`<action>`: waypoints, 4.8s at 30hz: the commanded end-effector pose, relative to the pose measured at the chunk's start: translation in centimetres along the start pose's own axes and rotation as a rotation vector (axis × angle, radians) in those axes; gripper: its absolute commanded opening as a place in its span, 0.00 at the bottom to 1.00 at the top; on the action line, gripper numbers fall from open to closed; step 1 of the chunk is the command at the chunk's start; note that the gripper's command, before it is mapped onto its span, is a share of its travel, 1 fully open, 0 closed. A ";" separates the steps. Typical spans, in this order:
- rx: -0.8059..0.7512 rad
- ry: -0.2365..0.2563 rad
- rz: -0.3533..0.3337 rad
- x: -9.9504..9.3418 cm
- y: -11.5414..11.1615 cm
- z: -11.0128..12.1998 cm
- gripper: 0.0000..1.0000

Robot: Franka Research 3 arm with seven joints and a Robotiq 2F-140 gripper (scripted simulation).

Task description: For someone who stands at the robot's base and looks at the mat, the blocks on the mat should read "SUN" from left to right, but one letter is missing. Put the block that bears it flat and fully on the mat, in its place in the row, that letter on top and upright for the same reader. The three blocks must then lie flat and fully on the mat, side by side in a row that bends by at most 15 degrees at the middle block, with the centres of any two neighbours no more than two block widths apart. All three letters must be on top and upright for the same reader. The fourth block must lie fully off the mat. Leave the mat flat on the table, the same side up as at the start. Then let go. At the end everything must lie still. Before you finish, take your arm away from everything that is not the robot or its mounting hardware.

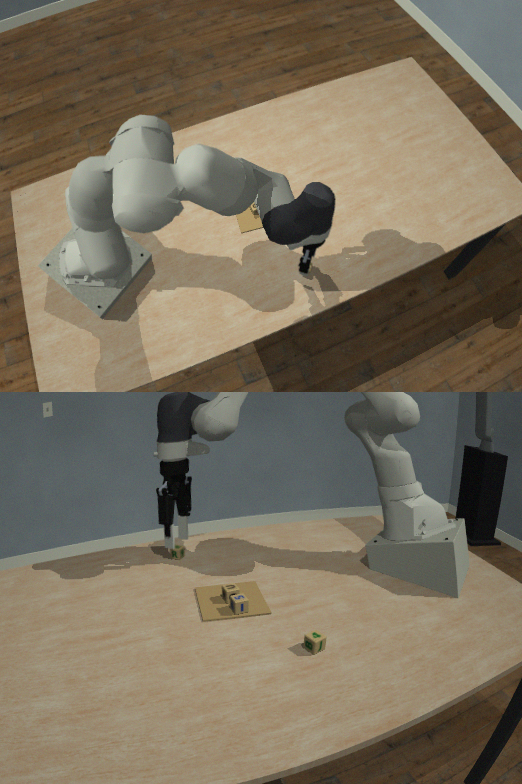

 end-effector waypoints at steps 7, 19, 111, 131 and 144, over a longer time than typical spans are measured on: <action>-0.003 -0.002 0.000 0.0 0.0 0.1 0.40; -0.003 -0.002 0.000 0.0 0.0 0.1 0.40; -0.003 -0.002 0.000 0.0 0.1 0.1 0.40; -0.003 -0.002 0.000 1.2 0.1 0.1 0.40; -0.003 -0.002 0.000 3.6 0.1 0.1 0.40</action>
Point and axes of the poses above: the point where the finger pads meet when closed, its own x axis out along the fingers, its own z axis across the jaws, y = z × x, the point moved 10 cm from there along -x, back along the fingers, and after that the axes turned 10 degrees about x, right-handed, at the moved point
